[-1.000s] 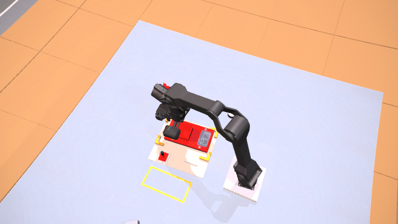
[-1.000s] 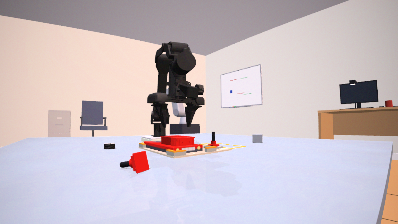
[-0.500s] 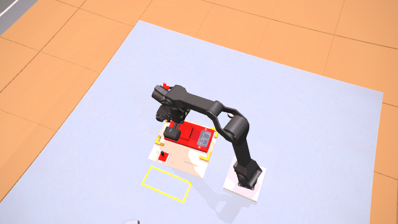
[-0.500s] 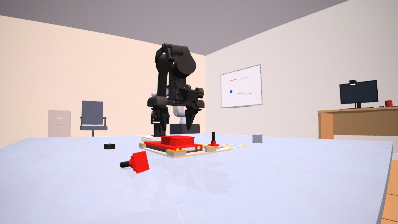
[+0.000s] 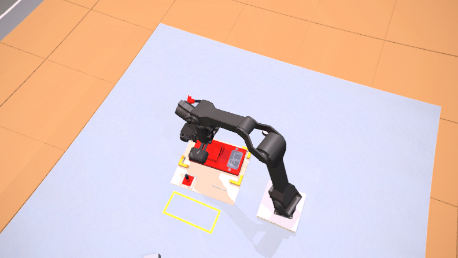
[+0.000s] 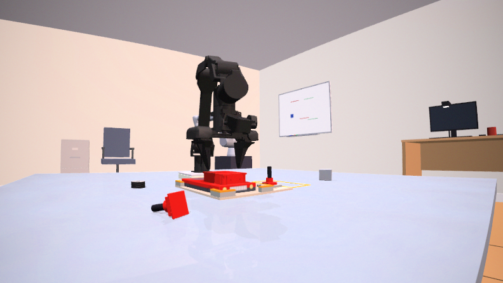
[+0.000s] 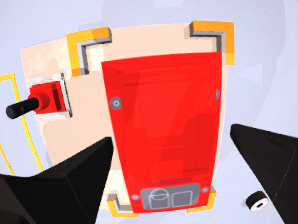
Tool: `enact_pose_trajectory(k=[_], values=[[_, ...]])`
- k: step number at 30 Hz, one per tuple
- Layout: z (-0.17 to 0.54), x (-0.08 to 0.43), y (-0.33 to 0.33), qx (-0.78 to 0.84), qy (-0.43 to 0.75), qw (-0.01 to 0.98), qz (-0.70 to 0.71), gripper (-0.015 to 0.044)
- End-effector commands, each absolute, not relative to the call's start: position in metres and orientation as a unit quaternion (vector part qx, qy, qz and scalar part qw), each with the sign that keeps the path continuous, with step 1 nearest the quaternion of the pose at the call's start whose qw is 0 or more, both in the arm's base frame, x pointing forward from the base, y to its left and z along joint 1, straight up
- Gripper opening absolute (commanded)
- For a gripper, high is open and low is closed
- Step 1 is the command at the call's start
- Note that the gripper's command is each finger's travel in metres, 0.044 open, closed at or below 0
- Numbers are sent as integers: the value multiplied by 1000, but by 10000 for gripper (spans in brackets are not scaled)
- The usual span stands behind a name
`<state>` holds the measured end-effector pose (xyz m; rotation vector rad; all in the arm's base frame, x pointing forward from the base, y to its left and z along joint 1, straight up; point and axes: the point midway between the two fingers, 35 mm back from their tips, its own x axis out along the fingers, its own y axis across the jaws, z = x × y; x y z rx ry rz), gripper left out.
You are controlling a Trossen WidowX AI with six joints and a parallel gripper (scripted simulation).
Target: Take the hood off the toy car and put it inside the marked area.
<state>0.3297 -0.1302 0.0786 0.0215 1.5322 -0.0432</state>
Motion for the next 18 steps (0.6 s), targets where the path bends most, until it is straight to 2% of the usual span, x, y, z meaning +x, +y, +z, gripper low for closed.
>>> enact_pose_trajectory(k=[1,18], values=[[75,329,-130,9,695,719,-20,440],[68,329,-130,9,695,719,-20,440]])
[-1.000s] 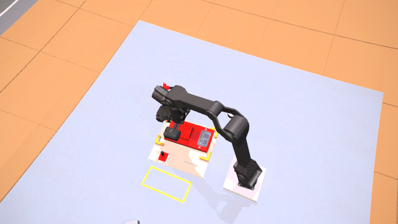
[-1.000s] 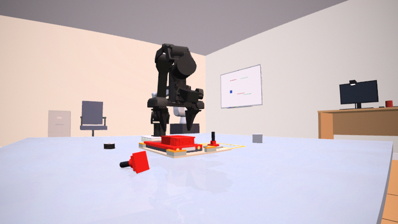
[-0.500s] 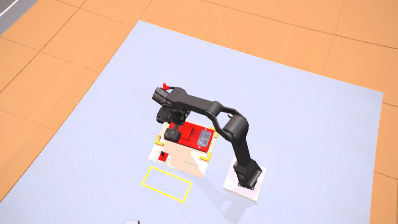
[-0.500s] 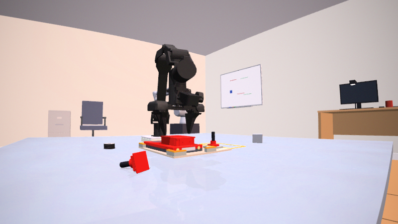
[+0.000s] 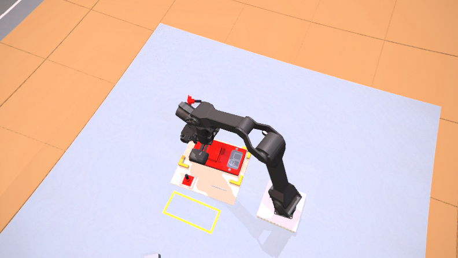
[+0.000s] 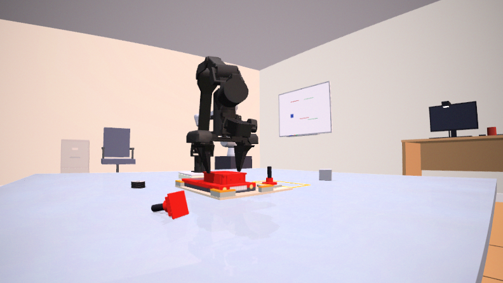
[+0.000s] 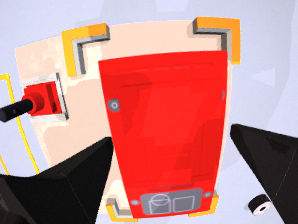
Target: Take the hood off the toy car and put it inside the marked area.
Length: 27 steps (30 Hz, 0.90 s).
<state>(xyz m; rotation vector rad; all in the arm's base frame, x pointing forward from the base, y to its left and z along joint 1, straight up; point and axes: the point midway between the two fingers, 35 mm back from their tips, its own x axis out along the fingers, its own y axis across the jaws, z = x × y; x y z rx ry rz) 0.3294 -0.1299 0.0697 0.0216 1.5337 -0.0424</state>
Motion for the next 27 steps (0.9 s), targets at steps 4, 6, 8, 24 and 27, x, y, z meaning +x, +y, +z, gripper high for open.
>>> enact_pose_trajectory(k=[4,6,8,24,27], values=[[66,329,-130,9,695,719,-20,440],[65,329,-130,9,695,719,-20,440],[64,329,-130,9,695,719,-20,440],[56,329,-130,9,695,719,-20,440],[57,330,-130,10,694,720,-19,414]])
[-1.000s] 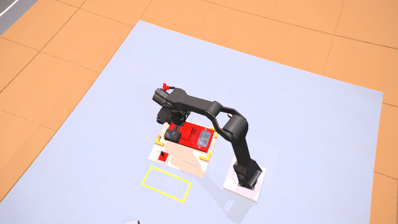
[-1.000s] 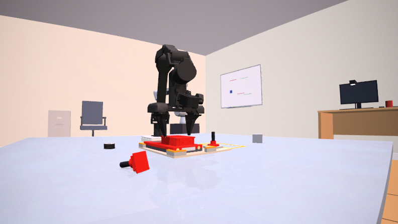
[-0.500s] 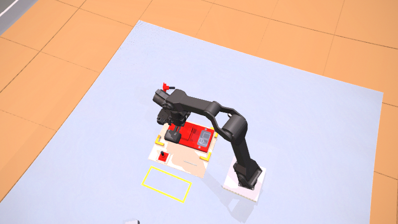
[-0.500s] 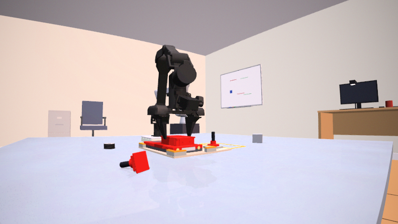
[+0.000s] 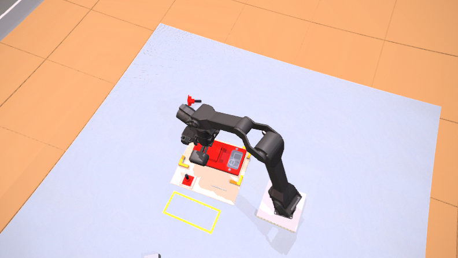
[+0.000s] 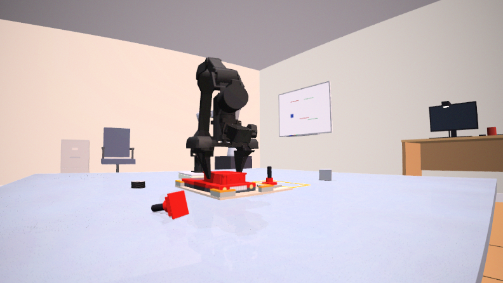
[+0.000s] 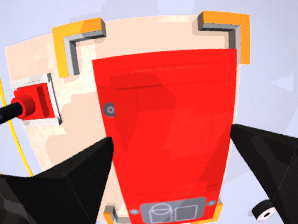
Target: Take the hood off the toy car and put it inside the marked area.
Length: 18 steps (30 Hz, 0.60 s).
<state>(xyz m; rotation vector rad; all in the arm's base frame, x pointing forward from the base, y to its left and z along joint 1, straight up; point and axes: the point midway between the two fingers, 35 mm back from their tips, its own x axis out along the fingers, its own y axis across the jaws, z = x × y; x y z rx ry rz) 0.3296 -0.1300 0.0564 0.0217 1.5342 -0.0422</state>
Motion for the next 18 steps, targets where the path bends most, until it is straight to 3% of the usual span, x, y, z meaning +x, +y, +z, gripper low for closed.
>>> enact_pose_trajectory(k=[1,3,12,18], values=[[57,330,-130,10,694,720,-19,387],[57,330,-130,10,694,720,-19,335],[57,330,-130,10,694,720,-19,275],[59,330,-130,10,694,720,-19,117]])
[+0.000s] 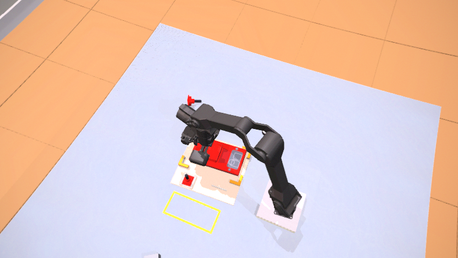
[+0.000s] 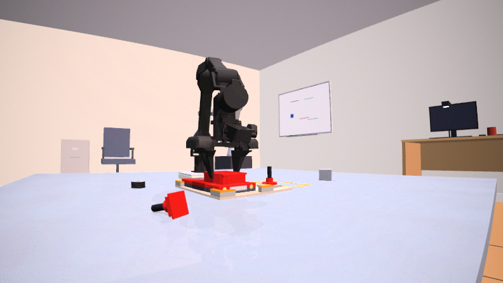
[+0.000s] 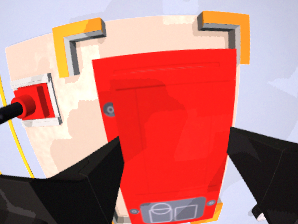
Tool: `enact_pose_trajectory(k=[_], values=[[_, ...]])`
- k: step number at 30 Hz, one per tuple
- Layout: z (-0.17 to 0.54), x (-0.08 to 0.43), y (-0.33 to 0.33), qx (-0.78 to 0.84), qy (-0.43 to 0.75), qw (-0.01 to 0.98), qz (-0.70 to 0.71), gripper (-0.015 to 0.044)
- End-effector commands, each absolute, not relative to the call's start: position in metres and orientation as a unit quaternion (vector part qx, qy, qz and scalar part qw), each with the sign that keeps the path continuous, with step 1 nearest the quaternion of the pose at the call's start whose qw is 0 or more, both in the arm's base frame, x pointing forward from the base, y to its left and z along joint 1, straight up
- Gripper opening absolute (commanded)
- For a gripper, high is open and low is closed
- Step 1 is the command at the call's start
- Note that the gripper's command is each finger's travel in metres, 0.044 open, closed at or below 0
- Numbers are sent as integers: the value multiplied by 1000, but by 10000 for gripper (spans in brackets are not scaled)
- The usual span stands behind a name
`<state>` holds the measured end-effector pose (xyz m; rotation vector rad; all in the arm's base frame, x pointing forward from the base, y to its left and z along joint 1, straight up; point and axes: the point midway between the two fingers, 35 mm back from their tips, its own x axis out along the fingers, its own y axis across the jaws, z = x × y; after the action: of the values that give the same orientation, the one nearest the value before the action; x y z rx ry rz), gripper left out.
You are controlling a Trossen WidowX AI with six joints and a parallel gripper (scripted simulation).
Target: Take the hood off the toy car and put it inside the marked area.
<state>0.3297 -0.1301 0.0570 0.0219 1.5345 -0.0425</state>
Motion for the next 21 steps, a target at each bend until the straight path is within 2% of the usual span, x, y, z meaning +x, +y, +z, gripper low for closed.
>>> enact_pose_trajectory(k=[1,5,21], values=[[60,330,-130,10,694,720,-19,91],[62,330,-130,10,694,720,-19,0],[73,330,-130,10,694,720,-19,0]])
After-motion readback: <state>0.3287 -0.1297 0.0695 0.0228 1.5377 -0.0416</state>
